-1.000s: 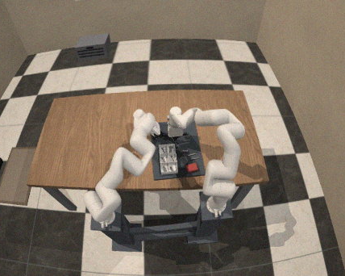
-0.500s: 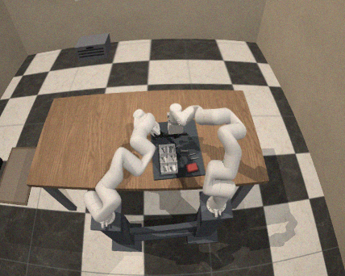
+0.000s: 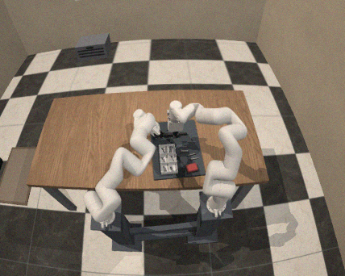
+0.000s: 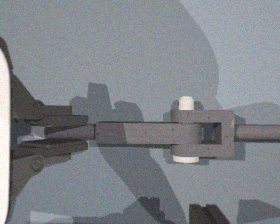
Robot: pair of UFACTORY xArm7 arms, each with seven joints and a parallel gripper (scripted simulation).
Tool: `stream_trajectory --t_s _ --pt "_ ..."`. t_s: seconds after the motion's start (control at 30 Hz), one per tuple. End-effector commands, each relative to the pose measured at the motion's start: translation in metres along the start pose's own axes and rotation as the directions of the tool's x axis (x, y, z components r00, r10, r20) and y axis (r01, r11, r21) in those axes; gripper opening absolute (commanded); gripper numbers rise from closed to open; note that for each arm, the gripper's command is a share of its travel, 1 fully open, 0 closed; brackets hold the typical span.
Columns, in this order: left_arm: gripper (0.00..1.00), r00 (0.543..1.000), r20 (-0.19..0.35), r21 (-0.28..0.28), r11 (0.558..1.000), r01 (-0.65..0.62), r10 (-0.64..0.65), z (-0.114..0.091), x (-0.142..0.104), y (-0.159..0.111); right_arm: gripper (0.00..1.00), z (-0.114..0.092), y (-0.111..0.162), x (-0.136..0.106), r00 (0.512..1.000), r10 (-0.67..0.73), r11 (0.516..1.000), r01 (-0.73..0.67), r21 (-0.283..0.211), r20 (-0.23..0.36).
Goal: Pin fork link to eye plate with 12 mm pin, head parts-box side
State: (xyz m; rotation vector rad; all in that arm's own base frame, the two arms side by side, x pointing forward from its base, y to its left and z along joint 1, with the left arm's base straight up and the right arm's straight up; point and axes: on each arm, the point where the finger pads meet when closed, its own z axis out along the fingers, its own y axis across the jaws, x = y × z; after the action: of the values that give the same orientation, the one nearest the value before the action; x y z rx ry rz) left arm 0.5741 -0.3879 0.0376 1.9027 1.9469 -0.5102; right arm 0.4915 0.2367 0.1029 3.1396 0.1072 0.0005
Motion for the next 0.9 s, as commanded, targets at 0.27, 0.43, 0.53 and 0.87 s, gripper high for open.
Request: stream_trajectory --t_s 0.27,0.43,0.53,0.87 --pt "0.00 1.000 0.002 -0.004 1.000 -0.002 0.002 -0.0020 -0.0016 0.0013 0.00 -0.0091 -0.0006 0.0012 1.000 0.000 1.000 0.000 0.002 -0.004" --pt "0.00 1.000 0.002 -0.004 1.000 -0.002 0.002 -0.0020 -0.0016 0.0013 0.00 -0.0091 -0.0006 0.0012 1.000 0.000 1.000 0.000 0.002 -0.004" --pt "0.00 1.000 0.002 -0.004 1.000 -0.002 0.002 -0.0020 -0.0016 0.0013 0.00 -0.0091 -0.0006 0.0012 1.000 0.000 1.000 0.000 0.002 -0.004" --pt "0.00 1.000 0.002 -0.004 1.000 -0.002 0.002 -0.0020 -0.0016 0.0013 0.00 -0.0091 -0.0006 0.0012 1.000 0.000 1.000 0.000 0.002 -0.004"
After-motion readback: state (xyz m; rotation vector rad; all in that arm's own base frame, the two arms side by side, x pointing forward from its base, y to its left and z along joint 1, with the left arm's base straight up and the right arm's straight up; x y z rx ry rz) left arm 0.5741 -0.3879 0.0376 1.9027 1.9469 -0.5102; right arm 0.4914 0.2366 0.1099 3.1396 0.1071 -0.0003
